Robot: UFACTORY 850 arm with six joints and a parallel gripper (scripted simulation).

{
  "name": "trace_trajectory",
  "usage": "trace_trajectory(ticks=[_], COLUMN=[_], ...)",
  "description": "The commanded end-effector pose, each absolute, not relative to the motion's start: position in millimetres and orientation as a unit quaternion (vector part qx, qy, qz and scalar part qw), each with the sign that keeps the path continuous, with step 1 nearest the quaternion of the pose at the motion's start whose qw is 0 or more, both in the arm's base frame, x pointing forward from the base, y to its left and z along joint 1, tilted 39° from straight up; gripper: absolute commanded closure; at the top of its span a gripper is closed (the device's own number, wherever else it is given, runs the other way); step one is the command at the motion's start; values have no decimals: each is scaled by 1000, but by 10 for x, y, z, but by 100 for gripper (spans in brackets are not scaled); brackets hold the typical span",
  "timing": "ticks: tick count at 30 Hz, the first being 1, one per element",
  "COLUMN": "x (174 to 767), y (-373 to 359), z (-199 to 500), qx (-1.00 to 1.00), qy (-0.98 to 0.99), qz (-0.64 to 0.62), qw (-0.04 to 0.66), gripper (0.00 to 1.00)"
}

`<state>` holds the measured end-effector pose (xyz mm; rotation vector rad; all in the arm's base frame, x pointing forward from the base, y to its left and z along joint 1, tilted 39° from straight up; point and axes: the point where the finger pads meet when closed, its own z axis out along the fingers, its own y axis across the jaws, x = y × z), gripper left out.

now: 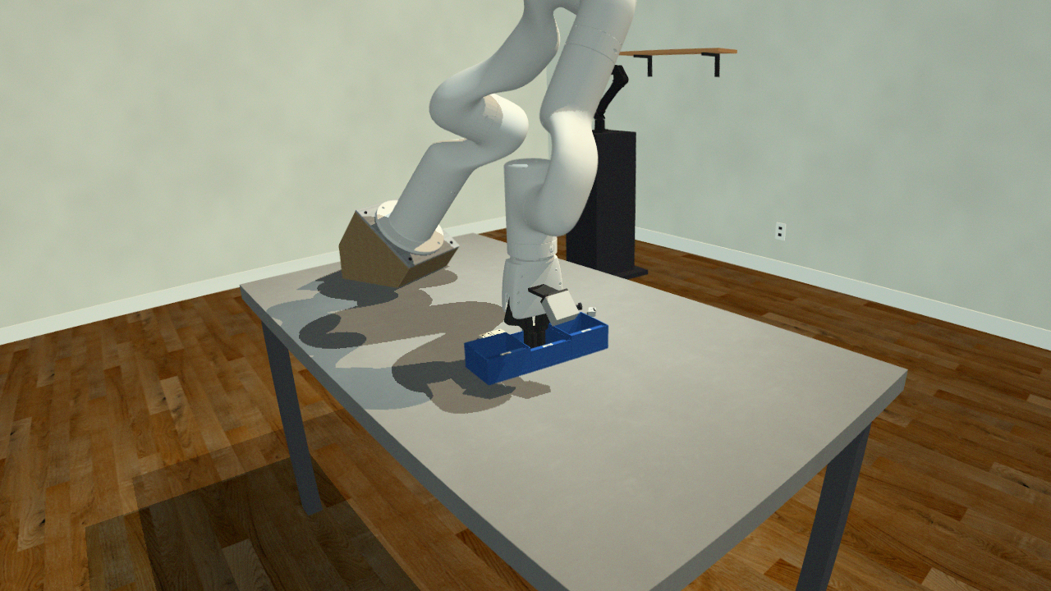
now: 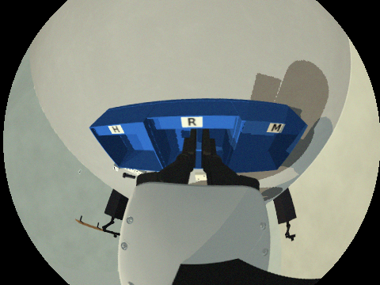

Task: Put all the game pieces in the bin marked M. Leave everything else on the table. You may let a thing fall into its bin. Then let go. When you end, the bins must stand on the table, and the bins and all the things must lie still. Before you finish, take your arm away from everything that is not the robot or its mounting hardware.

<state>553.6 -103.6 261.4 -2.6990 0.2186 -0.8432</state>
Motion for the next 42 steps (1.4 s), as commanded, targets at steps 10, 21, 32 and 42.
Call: trace_trajectory(ticks=[10, 21, 32, 42], x=[5508, 5424, 5324, 5197], y=[-1052, -1088, -1129, -1183], z=[2661, 2776, 2912, 3084], qx=[-940, -940, -940, -940], qy=[76, 76, 76, 76], qz=[-295, -295, -295, -295], qw=[152, 152, 152, 152], gripper=[93, 93, 93, 93])
